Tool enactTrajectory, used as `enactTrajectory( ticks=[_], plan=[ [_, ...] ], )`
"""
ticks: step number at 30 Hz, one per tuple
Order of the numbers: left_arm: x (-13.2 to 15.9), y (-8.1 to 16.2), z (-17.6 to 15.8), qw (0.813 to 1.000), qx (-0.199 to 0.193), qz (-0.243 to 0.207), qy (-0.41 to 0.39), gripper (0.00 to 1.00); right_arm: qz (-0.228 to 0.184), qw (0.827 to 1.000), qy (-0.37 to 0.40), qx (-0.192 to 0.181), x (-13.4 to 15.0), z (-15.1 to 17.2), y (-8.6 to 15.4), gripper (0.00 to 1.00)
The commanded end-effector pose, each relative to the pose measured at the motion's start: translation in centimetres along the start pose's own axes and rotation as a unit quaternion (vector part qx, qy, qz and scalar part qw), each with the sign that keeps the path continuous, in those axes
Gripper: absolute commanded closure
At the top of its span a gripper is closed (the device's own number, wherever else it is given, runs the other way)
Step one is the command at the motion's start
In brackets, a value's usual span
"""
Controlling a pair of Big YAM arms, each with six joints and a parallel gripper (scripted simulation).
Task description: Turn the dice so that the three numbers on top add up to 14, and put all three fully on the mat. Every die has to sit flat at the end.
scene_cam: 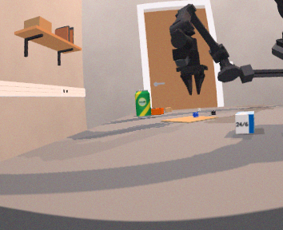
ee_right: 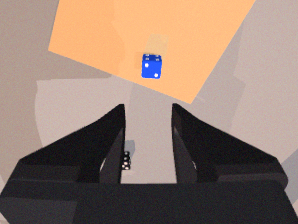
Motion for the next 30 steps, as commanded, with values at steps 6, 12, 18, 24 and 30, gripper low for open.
enactTrajectory(
  ticks=[6, 12, 18, 24, 30],
  plan=[
    [-1.9, 0.8, 0.6, 1.0, -0.007, -0.026, -0.008, 0.0, -0.004, 1.0, -0.004, -0.001, -0.5, 0.3, 2.1, 0.7],
    [-1.9, 0.8, 0.6, 1.0, -0.007, -0.026, -0.008, 0.0, -0.012, 1.0, -0.006, -0.002, -0.9, 0.1, 2.6, 0.0],
    [-1.9, 0.8, 0.6, 1.0, -0.007, -0.026, -0.008, 0.0, -0.012, 1.0, -0.006, -0.002, -0.9, 0.1, 2.6, 0.0],
    [-1.9, 0.8, 0.6, 1.0, -0.007, -0.026, -0.008, 0.0, -0.012, 1.0, -0.006, -0.002, -0.9, 0.1, 2.6, 0.0],
    [-1.9, 0.8, 0.6, 1.0, -0.007, -0.026, -0.008, 0.0, -0.01, 1.0, -0.01, -0.002, -0.6, 0.2, 2.5, 0.0]
  ],
)
Point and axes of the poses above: on each arm, the point where the finger pads meet when closed, its own y axis back along the fingers, its own z axis across the jaws, x = y × z, the point moved 4 cm from there along y, back along the fingers, and after that the axes turned 11 degrees about -y, right-handed, at the moved point
